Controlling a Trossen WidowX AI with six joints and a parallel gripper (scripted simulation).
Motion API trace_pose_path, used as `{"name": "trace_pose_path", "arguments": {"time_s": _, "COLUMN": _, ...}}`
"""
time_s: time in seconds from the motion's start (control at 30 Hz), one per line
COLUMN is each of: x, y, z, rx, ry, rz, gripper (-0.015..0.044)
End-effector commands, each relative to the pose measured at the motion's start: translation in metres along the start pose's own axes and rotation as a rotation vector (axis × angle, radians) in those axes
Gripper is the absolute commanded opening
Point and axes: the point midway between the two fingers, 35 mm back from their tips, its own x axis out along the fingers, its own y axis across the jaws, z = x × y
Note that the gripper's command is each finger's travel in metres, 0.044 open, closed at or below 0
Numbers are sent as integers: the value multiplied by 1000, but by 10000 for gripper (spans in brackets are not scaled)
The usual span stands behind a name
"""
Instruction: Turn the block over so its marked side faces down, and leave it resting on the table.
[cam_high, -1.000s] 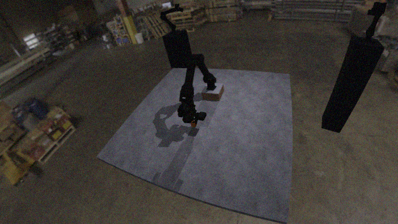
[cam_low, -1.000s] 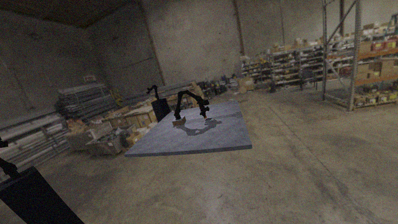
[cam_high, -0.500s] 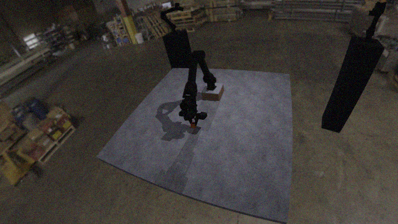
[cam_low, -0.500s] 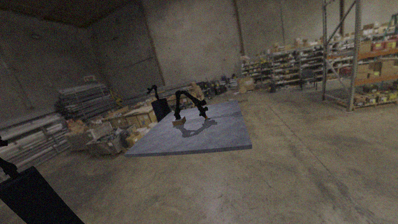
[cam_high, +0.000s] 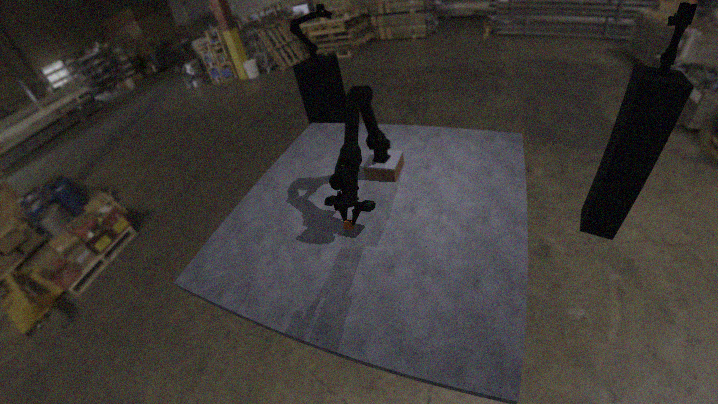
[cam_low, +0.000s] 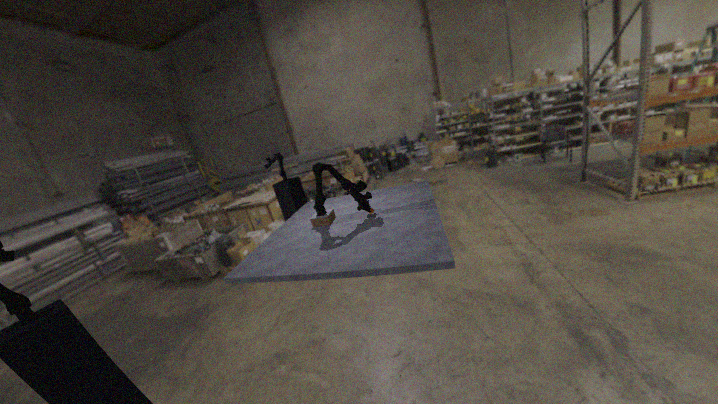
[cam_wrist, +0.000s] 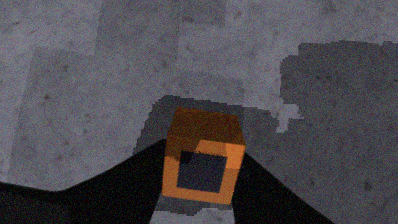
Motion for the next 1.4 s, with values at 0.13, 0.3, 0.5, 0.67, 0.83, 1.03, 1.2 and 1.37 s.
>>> {"name": "trace_pose_path", "arguments": {"time_s": 0.13, "x": 10, "y": 0, "z": 1, "rx": -3, "ry": -83, "rz": 3, "gripper": 0}}
{"name": "trace_pose_path", "arguments": {"time_s": 0.3, "x": 20, "y": 0, "z": 0, "rx": -3, "ry": -156, "rz": 3, "gripper": 0}}
{"name": "trace_pose_path", "arguments": {"time_s": 0.5, "x": 29, "y": 0, "z": -2, "rx": -2, "ry": -242, "rz": 4, "gripper": 0}}
{"name": "trace_pose_path", "arguments": {"time_s": 0.67, "x": 32, "y": 0, "z": -5, "rx": -2, "ry": -314, "rz": 4, "gripper": 0}}
{"name": "trace_pose_path", "arguments": {"time_s": 0.83, "x": 33, "y": 0, "z": -8, "rx": -2, "ry": -386, "rz": 4, "gripper": 0}}
{"name": "trace_pose_path", "arguments": {"time_s": 1.03, "x": 29, "y": 0, "z": -12, "rx": -3, "ry": -471, "rz": 4, "gripper": 0}}
{"name": "trace_pose_path", "arguments": {"time_s": 1.2, "x": 23, "y": 0, "z": -16, "rx": -3, "ry": -533, "rz": 4, "gripper": 0}}
{"name": "trace_pose_path", "arguments": {"time_s": 1.37, "x": 21, "y": 0, "z": -15, "rx": -3, "ry": -559, "rz": 4, "gripper": 0}}
